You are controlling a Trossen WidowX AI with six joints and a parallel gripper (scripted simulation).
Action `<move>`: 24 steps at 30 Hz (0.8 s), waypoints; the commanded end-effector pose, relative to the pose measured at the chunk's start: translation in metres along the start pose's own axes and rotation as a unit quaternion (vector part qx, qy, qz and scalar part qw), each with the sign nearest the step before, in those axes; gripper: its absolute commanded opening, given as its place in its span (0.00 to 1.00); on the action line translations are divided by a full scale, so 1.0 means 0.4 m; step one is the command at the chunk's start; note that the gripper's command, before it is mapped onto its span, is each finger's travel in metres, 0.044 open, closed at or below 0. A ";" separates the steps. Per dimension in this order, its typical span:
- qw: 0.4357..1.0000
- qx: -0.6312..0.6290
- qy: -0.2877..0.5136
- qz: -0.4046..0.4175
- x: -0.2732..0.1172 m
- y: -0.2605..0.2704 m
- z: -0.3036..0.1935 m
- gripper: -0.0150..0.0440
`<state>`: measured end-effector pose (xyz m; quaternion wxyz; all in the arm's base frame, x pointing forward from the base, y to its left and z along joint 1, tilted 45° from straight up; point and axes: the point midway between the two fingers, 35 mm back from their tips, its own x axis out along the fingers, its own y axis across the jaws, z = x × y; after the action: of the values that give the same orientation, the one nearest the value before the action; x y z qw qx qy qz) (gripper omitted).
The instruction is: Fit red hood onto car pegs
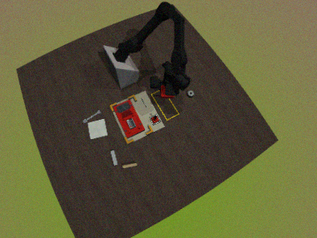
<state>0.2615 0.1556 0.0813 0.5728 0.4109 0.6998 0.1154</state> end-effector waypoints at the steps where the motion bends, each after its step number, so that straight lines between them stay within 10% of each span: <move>1: 1.000 -0.005 0.000 0.004 -0.038 0.006 0.000 0.25; 24: 0.997 -0.070 -0.013 -0.013 -0.048 -0.094 0.175 0.25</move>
<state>0.2979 0.1092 0.0593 0.6021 0.3750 0.6901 0.1435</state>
